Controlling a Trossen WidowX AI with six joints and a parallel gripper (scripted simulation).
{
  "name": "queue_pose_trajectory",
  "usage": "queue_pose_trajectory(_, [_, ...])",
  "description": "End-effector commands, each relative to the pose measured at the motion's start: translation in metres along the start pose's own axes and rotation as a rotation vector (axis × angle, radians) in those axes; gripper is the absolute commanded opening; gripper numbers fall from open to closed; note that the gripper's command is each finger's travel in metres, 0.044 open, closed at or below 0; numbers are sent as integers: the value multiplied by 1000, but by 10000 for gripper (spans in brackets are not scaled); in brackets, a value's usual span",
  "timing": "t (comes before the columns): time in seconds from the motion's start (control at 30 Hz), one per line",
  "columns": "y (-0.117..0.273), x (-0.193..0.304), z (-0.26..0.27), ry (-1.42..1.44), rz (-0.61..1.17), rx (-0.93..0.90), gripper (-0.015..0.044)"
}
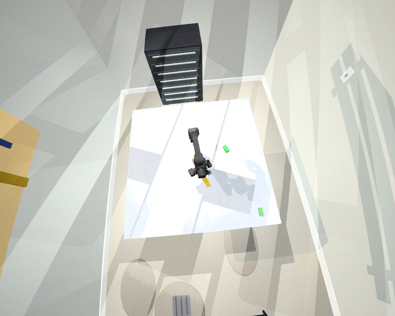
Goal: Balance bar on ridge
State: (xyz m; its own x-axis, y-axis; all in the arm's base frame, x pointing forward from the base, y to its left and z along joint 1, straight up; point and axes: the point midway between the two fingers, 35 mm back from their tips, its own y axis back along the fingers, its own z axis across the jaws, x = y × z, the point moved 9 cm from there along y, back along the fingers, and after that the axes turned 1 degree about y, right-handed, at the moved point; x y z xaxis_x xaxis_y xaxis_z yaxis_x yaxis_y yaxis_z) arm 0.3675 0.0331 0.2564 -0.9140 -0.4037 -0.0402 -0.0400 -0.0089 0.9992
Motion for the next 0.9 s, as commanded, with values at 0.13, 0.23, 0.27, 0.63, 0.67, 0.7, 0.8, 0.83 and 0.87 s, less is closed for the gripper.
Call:
queue_pose_trajectory(0.13, [-1,-16,23,-4,3,2,0])
queue_pose_trajectory(0.23, [-2,-22,33,-5,3,1,0])
queue_pose_trajectory(0.27, [-2,-24,37,-5,3,0,0])
queue_pose_trajectory(0.63, [-4,-42,73,-8,1,-3,0])
queue_pose_trajectory(0.67, [-4,-42,73,-8,1,-3,0])
queue_pose_trajectory(0.7, [-5,-42,73,-8,1,-3,0])
queue_pose_trajectory(0.8, [-8,-42,73,-8,1,-3,0])
queue_pose_trajectory(0.83, [-9,-42,74,-8,1,-4,0])
queue_pose_trajectory(0.87, [-11,-43,74,-8,1,-4,0])
